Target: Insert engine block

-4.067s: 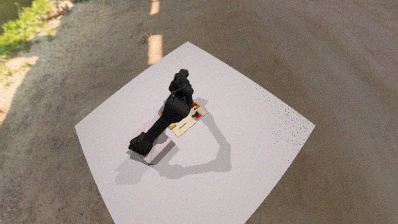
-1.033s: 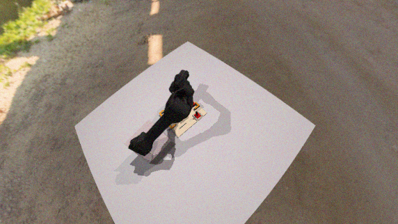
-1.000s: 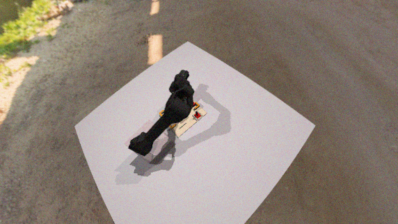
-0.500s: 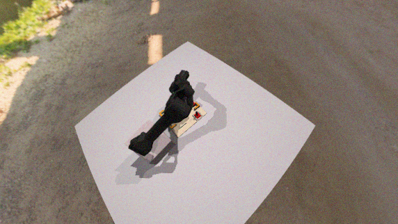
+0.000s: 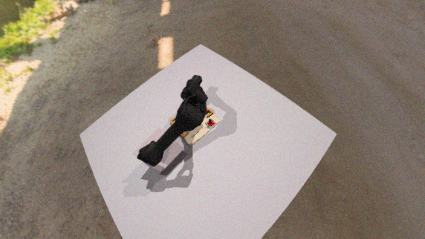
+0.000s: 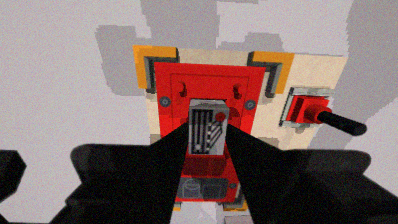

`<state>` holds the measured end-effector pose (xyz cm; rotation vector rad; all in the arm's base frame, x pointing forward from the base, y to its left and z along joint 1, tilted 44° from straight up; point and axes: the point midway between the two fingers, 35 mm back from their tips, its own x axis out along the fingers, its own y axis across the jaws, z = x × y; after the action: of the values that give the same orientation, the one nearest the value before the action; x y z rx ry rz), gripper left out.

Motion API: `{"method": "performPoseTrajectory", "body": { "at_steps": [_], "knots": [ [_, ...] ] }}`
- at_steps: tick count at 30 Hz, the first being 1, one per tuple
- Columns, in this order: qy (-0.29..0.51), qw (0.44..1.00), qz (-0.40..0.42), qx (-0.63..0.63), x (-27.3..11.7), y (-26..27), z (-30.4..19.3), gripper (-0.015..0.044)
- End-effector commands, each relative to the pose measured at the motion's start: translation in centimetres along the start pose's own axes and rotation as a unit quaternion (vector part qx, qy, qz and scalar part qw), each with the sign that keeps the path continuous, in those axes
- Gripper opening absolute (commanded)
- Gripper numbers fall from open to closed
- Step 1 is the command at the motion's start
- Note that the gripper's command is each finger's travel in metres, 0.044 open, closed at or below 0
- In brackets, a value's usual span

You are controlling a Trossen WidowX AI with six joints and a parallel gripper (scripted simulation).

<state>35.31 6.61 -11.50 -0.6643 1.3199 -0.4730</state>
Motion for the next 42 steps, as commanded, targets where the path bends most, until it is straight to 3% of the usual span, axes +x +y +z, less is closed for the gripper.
{"method": "performPoseTrajectory", "body": {
  "at_steps": [1,35,42],
  "knots": [
    [0.001,1.000,-0.002,-0.002,0.17,-0.05,-0.10,0.0158],
    [0.001,1.000,-0.002,-0.004,0.19,-0.04,-0.10,0.0158],
    [0.000,1.000,0.000,-0.002,0.02,-0.01,0.01,0.0342]
  ]
}}
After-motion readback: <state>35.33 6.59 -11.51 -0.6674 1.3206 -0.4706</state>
